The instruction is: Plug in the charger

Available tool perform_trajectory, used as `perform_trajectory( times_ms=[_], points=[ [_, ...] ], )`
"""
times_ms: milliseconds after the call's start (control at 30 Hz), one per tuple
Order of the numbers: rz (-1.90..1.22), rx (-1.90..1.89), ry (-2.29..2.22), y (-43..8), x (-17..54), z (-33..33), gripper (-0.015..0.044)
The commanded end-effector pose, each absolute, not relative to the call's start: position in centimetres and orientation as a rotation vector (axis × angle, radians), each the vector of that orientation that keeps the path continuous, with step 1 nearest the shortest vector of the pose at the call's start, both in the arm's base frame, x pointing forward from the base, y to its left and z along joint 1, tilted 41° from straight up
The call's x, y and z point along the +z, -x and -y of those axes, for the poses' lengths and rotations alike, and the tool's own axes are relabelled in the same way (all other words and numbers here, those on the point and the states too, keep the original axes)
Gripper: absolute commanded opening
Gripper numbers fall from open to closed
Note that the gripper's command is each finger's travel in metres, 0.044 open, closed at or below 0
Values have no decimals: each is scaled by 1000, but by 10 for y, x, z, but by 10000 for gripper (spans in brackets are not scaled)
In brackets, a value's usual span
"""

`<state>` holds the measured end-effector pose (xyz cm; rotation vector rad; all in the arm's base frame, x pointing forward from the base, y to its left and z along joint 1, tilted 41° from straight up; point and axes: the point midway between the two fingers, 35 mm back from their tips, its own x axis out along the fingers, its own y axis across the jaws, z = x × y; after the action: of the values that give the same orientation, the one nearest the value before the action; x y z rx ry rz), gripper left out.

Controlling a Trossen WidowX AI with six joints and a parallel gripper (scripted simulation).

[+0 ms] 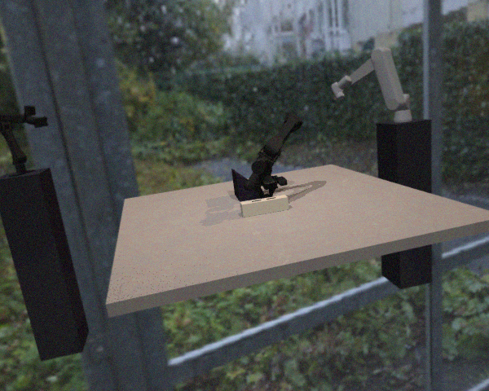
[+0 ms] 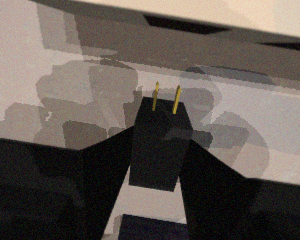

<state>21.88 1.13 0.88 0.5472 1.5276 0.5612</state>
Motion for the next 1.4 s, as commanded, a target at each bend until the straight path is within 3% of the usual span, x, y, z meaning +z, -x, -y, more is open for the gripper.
perform_trajectory(
  times_ms=[0,1367],
  points=[
    [-1522,560,-554,-227,9,-11,0],
    [-1522,558,-558,-238,9,-11,0]
  ],
)
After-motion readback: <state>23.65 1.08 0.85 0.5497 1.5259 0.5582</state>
